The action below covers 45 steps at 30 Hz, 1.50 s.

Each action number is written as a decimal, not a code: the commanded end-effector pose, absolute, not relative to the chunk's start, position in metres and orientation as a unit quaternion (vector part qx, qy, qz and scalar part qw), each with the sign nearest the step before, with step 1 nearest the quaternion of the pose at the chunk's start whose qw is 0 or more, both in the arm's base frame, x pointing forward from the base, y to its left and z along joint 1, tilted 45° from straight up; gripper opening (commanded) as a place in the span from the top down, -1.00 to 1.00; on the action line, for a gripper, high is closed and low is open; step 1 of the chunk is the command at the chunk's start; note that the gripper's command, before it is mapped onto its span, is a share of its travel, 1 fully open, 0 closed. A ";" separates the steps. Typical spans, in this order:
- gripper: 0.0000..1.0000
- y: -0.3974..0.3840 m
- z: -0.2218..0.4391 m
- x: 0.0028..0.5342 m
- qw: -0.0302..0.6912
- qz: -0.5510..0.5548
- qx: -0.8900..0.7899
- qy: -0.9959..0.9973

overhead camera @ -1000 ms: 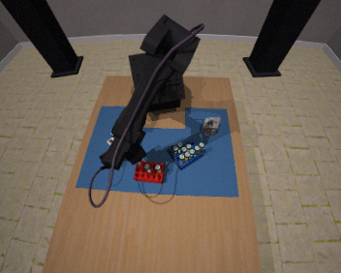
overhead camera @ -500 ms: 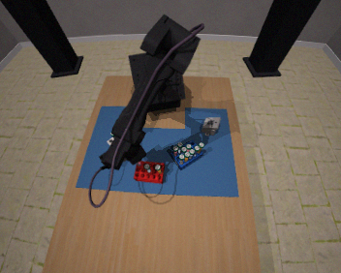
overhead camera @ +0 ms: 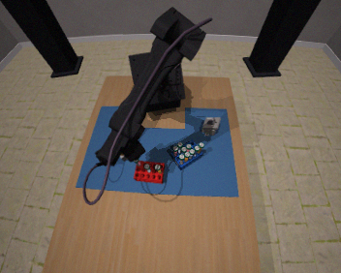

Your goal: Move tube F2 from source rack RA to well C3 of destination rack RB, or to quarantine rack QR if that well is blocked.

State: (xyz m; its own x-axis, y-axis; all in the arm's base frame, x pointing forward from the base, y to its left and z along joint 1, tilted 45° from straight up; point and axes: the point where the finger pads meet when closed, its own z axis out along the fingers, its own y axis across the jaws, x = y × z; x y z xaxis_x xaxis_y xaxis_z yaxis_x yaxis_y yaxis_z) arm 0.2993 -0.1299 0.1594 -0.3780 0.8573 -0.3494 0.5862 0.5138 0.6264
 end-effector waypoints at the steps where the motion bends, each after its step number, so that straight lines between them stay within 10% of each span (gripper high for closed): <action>1: 0.40 -0.131 0.178 0.288 0.339 0.203 0.445 0.803; 45: 0.40 -0.087 0.210 0.287 0.320 0.204 0.452 0.807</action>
